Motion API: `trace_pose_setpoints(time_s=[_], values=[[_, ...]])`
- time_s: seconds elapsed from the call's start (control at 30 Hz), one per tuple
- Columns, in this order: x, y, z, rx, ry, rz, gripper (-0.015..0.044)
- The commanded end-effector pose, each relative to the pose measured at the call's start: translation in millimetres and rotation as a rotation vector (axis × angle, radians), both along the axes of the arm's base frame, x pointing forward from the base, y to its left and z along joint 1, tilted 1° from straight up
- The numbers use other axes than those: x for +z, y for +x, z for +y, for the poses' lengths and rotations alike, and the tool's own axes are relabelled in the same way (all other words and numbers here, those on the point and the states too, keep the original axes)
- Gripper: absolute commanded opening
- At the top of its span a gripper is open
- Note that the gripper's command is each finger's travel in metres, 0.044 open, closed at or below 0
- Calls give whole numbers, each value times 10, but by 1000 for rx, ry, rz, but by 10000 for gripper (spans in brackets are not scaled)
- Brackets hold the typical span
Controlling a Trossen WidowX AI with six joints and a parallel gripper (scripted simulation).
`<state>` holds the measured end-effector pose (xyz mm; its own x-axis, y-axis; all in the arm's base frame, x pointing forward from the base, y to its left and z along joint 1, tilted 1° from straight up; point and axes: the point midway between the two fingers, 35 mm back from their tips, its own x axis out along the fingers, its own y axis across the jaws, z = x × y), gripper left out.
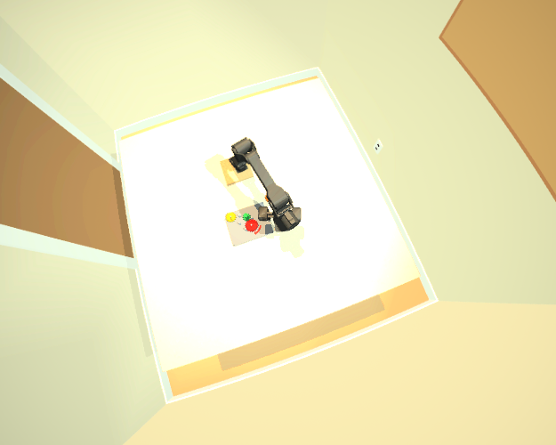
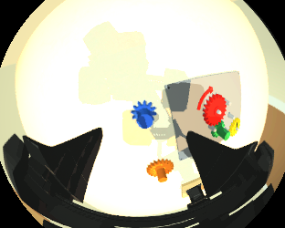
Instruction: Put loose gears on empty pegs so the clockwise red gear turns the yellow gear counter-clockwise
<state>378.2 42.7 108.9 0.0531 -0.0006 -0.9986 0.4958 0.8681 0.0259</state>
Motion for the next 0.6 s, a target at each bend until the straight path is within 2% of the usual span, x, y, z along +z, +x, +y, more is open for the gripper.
trace_pose_setpoints(time_s=[0.0,0.57], values=[[-139,-2,4,-5,-2,9,440],[-387,10,3,-5,-2,9,440]])
